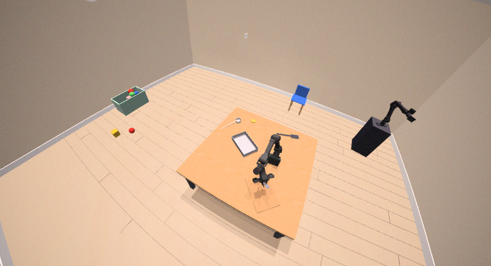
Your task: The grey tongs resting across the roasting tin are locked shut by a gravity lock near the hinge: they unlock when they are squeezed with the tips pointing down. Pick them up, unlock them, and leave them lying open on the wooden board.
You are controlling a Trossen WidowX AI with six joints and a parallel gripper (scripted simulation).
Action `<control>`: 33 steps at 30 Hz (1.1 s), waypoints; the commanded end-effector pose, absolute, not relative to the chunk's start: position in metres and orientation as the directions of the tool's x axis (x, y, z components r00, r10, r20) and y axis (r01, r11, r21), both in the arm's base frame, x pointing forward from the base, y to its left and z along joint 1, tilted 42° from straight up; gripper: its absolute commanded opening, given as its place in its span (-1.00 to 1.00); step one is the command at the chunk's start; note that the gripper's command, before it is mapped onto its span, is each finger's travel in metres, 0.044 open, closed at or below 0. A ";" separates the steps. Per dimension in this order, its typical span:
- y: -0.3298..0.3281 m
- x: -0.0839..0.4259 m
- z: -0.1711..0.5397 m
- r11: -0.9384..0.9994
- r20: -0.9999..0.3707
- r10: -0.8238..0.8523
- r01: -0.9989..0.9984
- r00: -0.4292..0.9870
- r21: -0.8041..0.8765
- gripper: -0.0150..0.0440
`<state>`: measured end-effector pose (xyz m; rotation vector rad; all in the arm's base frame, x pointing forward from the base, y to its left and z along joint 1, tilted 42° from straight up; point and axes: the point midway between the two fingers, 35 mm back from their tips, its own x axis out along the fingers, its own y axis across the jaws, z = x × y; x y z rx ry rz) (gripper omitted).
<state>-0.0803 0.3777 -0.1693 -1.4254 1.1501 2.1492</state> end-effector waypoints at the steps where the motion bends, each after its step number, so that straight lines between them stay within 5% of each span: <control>1: 0.382 -0.079 -0.159 -0.642 -0.859 -0.095 -0.629 -0.503 0.438 -1.00; 20: 0.373 -0.070 -0.124 -0.690 -0.738 0.139 -0.599 -0.661 0.406 -1.00; 33: 0.372 -0.069 -0.122 -0.692 -0.732 0.147 -0.598 -0.665 0.404 -1.00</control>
